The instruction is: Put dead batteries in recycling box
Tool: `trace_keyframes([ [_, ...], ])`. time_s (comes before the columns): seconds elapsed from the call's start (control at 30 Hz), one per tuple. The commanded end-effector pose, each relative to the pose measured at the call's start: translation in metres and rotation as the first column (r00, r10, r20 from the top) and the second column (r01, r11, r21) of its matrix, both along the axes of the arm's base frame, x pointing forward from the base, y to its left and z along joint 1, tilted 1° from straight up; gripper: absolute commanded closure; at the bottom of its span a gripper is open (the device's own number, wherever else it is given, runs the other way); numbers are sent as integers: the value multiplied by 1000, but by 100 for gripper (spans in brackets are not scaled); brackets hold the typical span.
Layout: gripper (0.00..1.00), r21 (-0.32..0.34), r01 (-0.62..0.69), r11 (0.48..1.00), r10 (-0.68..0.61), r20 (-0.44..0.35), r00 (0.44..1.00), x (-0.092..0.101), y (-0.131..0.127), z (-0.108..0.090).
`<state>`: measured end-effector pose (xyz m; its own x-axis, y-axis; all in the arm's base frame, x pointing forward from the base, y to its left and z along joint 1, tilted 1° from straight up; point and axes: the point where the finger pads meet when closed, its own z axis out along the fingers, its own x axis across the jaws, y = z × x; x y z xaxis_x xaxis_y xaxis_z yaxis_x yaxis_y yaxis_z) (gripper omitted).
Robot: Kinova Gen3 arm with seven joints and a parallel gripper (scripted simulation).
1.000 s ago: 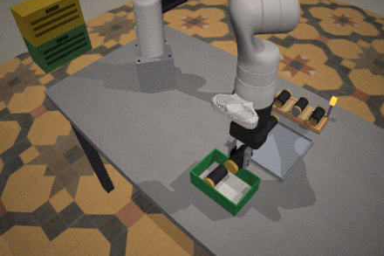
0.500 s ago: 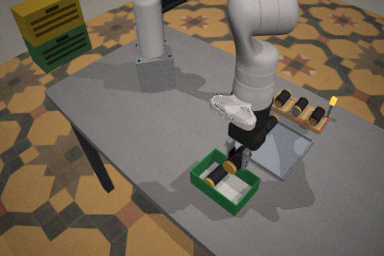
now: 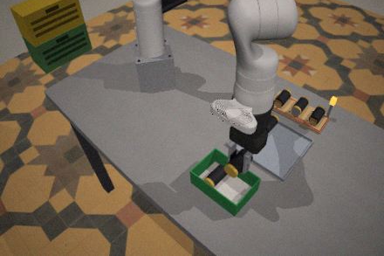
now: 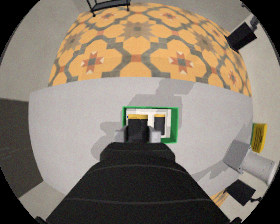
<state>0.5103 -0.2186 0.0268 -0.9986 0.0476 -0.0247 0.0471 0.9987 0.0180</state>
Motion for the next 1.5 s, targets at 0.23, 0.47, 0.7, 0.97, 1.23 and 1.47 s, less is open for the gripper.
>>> trace_keyframes([
  [0.23, 43, 2, 2, 1000, -2, -12, 1000, -3, 1, -56],
  [0.47, 43, 2, 2, 1000, -2, -12, 1000, -3, 1, -56],
  [0.7, 43, 2, 2, 1000, -2, -12, 1000, -3, 1, -56],
  [0.97, 43, 2, 2, 1000, -2, -12, 1000, -3, 1, -56],
  [1.23, 43, 2, 2, 1000, -2, -12, 1000, -3, 1, -56],
  [1.47, 43, 2, 2, 1000, -2, -12, 1000, -3, 1, -56],
])
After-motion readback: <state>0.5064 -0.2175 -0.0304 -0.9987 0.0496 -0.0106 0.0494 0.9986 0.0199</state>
